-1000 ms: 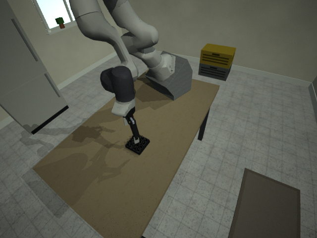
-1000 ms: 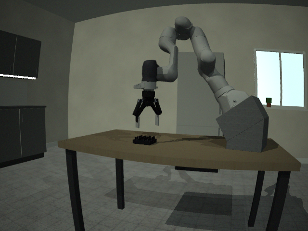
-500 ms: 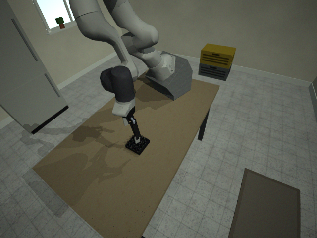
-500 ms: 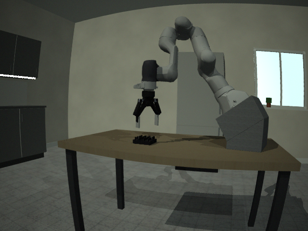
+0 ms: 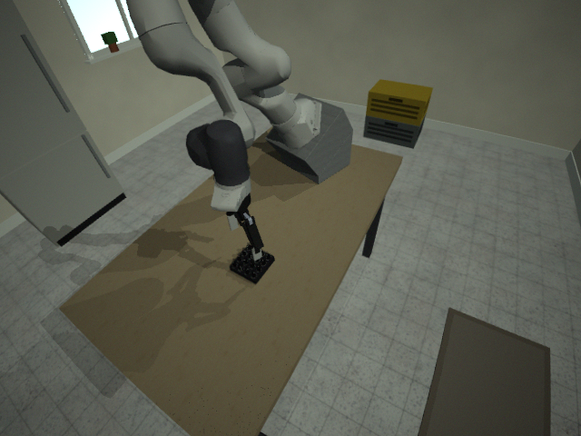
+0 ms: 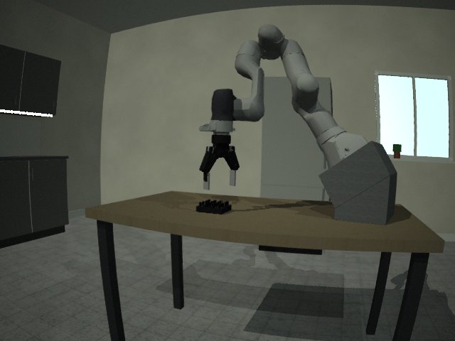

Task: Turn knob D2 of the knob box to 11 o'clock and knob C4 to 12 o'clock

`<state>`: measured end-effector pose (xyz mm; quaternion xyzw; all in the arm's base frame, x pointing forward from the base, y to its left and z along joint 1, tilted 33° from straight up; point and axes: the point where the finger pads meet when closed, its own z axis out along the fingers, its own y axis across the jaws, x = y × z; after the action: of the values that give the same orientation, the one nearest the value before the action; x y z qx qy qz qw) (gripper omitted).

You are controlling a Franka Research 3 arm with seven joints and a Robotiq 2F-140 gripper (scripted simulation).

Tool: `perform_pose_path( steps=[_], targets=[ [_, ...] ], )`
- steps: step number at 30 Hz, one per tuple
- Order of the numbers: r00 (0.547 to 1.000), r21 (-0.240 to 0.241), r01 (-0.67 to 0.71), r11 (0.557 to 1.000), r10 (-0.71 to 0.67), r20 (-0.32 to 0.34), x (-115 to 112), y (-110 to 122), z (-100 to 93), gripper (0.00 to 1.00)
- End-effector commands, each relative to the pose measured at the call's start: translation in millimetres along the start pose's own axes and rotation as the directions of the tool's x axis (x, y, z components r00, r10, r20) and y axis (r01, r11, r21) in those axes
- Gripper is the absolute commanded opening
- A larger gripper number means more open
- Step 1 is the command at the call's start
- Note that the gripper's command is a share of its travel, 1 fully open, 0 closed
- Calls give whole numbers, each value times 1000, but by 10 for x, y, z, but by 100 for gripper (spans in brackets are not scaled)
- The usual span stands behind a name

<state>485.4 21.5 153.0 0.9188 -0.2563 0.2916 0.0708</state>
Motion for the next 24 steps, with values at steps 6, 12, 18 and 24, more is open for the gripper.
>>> perform_pose_path(
  steps=[6,12,18,24],
  targets=[
    [999,7,43,999,-43,5,-27,-14,2,100],
    [999,7,43,999,-43,5,-27,-14,2,100],
    [994,22,109,994,-109,16,-138,-30,10,100],
    [994,22,109,994,-109,16,-138,-30,10,100]
  ],
)
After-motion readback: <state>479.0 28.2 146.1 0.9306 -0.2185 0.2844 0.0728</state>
